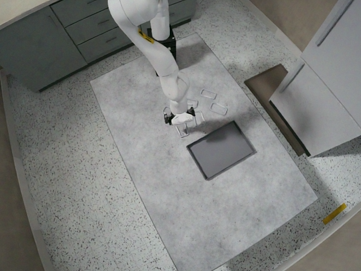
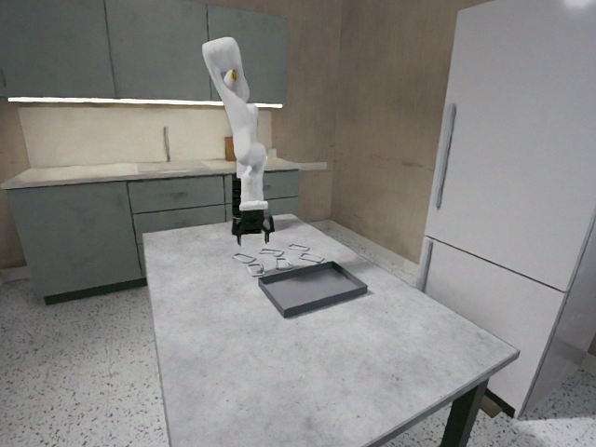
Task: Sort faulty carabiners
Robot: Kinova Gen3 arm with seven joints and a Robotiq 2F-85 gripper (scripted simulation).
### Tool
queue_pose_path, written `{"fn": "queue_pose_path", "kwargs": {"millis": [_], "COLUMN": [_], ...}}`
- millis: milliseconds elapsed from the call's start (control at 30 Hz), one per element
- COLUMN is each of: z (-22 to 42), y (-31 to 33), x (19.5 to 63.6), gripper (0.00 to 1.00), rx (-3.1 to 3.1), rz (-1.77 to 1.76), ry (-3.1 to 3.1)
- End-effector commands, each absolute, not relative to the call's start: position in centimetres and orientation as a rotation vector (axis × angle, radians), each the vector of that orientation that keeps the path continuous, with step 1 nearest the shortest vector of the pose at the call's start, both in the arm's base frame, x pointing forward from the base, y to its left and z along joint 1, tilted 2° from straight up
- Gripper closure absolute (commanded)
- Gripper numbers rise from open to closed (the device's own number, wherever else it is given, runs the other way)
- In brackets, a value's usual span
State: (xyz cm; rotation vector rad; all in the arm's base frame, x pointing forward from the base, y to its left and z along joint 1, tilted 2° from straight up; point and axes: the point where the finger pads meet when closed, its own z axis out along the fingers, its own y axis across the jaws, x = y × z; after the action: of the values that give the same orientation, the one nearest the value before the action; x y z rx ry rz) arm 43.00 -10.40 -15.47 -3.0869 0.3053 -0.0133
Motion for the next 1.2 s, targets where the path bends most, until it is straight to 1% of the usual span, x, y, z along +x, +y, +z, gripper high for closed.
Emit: {"fn": "queue_pose_path", "kwargs": {"millis": [0, 433, 467, 1000, 1033, 1167], "z": [-17.3, -17.3, -22.3, -22.3, -24.6, -24.6], "y": [-10.1, -10.1, -9.9, -9.9, -9.8, -9.8], "x": [43.0, 43.0, 43.1, 43.1, 43.1, 43.1], "gripper": [0.0, 0.0, 0.0, 0.0, 0.0, 0.0], "rx": [-3.084, -3.084, -3.086, -3.086, -3.085, -3.085], "rz": [-0.011, -0.011, -0.004, -0.004, -0.007, -0.007], "ry": [0.303, 0.303, 0.297, 0.297, 0.302, 0.302]}}
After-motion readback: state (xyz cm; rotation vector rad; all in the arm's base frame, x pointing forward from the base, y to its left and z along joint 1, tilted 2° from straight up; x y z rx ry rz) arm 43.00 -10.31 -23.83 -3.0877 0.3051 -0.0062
